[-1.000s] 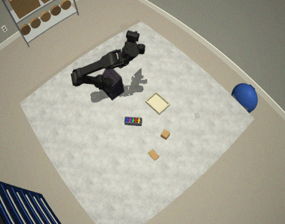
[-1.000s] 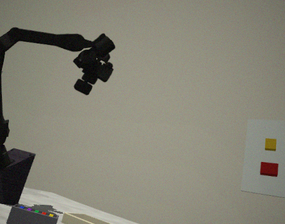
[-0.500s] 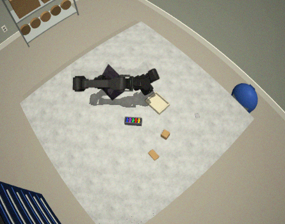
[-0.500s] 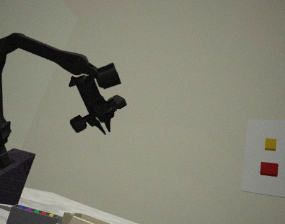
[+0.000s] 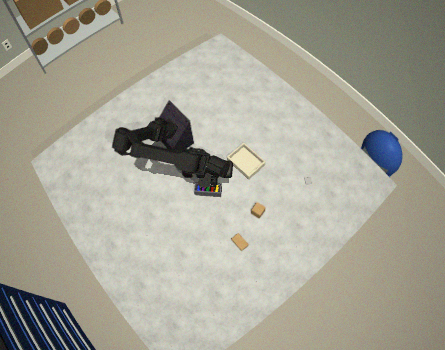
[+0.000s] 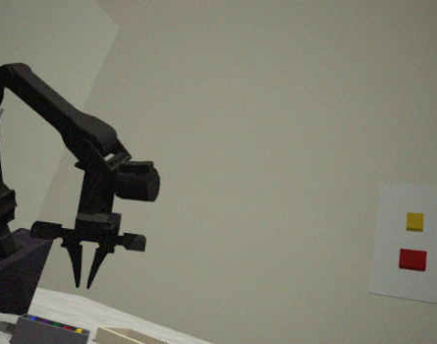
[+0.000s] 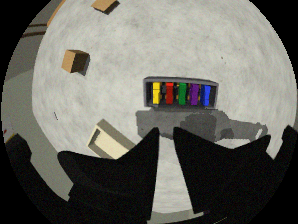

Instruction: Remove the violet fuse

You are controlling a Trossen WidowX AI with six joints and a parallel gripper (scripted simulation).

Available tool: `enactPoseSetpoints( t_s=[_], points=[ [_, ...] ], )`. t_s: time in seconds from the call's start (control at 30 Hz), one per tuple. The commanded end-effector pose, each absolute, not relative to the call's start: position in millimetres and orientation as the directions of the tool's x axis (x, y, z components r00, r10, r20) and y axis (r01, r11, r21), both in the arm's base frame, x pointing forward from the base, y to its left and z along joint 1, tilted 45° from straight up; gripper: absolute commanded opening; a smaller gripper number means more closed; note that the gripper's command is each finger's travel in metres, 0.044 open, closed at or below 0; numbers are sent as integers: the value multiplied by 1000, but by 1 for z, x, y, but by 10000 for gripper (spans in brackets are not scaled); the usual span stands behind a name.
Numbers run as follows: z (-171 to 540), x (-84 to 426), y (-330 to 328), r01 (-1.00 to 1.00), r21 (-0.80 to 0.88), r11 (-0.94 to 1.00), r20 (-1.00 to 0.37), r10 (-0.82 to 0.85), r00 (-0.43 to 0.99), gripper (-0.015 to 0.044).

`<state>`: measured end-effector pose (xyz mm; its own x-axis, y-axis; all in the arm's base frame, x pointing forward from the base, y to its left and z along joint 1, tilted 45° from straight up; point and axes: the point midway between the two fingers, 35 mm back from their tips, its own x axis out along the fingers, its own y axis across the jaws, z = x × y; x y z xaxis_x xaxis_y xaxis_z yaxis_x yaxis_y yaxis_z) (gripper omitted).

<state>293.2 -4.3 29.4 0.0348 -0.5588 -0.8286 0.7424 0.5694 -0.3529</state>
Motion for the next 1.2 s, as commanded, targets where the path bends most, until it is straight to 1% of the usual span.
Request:
enactPoseSetpoints(
  t_s=[0.0,1.17],
  points=[
    [34,278,-48,742,-477,471,-716,-698,-17,67],
    [16,277,-66,742,-482,466,-710,-704,-19,67]
  ],
)
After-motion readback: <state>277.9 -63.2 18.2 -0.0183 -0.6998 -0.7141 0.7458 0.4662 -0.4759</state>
